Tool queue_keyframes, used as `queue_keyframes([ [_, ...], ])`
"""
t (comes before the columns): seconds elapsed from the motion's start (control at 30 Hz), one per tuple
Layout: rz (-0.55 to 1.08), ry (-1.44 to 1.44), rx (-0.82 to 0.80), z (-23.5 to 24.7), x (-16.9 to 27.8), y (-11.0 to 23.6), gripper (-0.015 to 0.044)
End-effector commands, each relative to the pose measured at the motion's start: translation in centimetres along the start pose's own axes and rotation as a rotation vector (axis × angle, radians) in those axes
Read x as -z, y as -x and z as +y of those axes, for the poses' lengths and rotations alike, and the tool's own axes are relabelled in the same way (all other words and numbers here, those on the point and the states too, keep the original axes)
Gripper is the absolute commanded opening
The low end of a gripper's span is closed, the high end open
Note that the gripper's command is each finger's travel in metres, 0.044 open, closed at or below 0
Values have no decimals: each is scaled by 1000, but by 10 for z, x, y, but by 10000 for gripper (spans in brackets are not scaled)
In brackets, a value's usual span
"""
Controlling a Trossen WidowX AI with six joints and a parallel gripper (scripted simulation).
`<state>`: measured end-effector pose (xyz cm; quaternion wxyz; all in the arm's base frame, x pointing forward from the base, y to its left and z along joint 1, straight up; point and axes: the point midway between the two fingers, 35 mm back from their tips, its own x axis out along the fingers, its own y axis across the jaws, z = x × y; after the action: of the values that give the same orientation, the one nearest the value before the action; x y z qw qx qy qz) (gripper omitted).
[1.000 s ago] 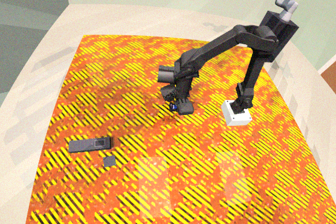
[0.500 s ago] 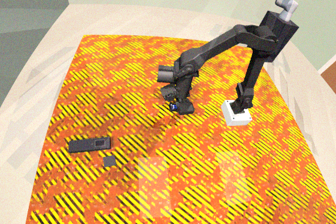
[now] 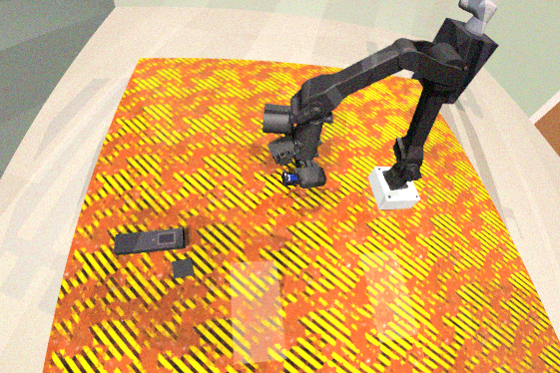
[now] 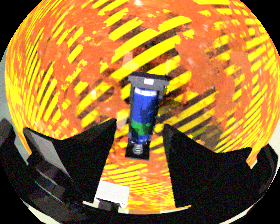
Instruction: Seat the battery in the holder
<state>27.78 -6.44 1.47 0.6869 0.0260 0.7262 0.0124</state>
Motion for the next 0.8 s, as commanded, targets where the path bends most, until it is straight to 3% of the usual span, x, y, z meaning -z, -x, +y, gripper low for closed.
queue_keyframes([
  [0.0, -24, 1, 6, 0, -3, 31, 295],
  [0.1, -27, 1, 6, 2, 1, 61, 373],
  [0.2, -28, 1, 7, 3, 3, 68, 440],
  [0.77, -28, 1, 7, 3, 3, 68, 440],
])
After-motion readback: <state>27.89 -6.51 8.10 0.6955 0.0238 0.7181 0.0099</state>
